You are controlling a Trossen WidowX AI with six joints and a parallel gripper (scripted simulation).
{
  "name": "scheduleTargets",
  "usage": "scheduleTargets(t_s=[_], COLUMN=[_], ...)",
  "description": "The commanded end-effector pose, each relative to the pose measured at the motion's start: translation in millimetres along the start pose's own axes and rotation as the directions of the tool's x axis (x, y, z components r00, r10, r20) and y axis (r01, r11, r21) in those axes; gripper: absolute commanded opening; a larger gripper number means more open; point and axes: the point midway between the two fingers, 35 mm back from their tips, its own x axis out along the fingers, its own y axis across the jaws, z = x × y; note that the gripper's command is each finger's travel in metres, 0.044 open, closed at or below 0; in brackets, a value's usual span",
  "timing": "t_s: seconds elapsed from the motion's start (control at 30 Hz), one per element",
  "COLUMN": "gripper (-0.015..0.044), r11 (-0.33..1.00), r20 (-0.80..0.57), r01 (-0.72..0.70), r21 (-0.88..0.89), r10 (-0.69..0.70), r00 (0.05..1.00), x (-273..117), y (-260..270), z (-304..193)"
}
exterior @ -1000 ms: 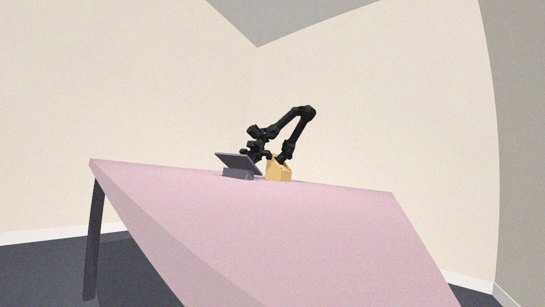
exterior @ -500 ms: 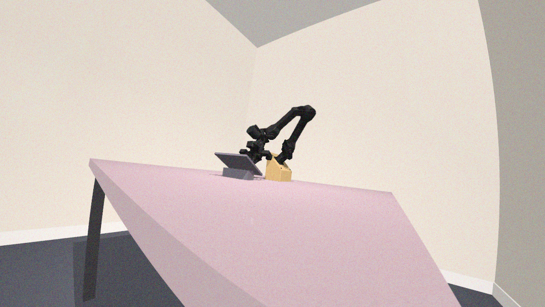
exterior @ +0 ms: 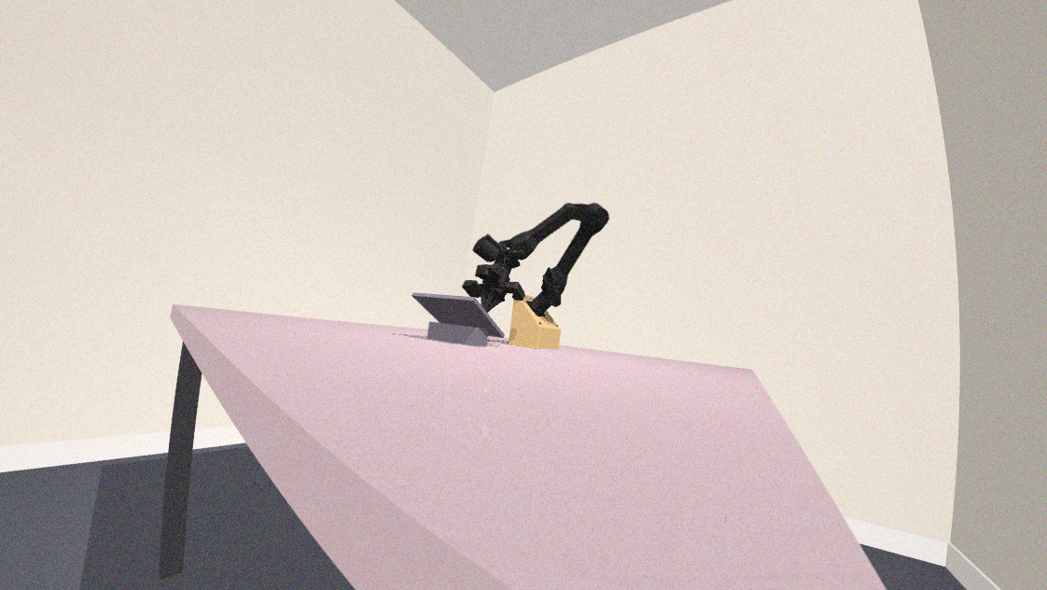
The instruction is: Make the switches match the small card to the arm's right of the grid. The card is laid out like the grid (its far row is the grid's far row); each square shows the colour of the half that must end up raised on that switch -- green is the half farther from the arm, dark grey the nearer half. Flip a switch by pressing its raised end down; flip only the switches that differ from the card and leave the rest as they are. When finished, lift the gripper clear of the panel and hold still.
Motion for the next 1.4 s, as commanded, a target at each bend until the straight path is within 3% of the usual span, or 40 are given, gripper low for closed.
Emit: scheduleTargets(t_s=[0.0,0.27,0.5,0.67,0.83,1.37], gripper=[0.0,0.0,0.0,0.0,0.0,0.0], r11=[1.0,1.0,1.0,1.0,1.0,1.0], r20=[-0.006,-0.006,-0.006,-0.005,0.02,0.022], r01=[0.0,0.001,0.003,0.003,0.002,0.0], r21=[-0.014,-0.014,-0.016,-0.016,-0.016,-0.016], r10=[0.0,-0.001,-0.003,-0.003,-0.001,0.0], r00=[1.0,1.0,1.0,1.0,1.0,1.0], x=[-39,-39,-39,-38,-5,7], y=[2,1,-46,-47,-46,-46], z=[3,3,4,4,3,3])
